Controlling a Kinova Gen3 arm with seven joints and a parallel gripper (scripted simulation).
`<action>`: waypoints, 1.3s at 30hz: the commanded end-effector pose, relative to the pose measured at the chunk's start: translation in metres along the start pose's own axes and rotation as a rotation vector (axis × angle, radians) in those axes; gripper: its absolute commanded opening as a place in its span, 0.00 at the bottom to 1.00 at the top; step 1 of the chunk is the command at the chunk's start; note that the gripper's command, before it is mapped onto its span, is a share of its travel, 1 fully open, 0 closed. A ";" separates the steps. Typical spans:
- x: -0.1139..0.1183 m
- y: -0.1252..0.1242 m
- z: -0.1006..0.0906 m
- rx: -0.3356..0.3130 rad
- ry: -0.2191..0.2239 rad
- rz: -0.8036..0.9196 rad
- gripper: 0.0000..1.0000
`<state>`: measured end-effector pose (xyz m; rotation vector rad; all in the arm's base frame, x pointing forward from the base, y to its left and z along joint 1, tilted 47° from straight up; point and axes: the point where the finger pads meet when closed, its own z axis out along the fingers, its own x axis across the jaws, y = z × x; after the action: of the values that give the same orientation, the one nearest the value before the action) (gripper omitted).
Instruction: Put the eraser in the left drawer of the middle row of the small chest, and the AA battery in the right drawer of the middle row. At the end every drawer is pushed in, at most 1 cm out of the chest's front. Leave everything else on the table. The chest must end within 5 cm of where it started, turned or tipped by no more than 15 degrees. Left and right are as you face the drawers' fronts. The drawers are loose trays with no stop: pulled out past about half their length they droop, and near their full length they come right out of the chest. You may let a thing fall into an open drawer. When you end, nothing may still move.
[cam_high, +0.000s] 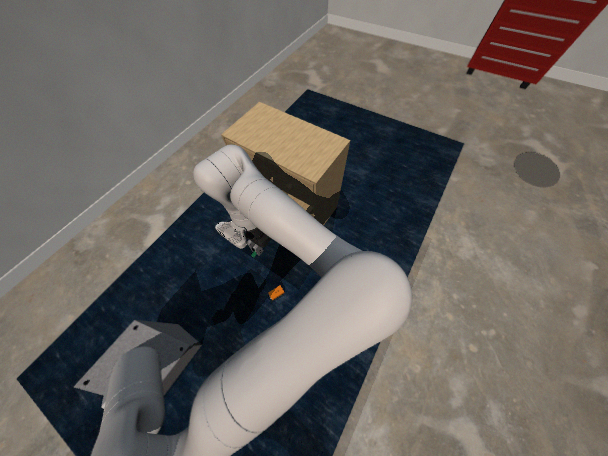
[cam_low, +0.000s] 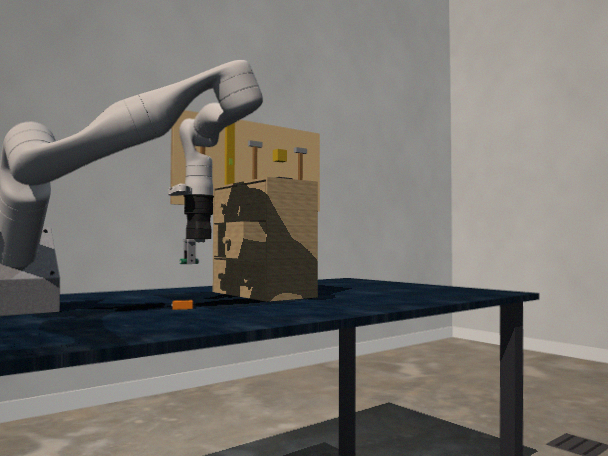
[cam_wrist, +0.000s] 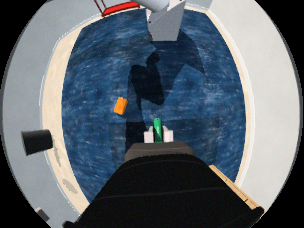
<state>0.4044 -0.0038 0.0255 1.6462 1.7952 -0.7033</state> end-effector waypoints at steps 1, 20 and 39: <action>0.000 0.000 -0.001 -0.002 0.001 0.000 0.31; 0.000 0.000 -0.049 -0.002 0.001 0.000 0.31; 0.000 0.000 -0.126 -0.002 0.001 0.000 0.31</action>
<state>0.3935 0.0789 0.1061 1.6489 1.7930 -0.7173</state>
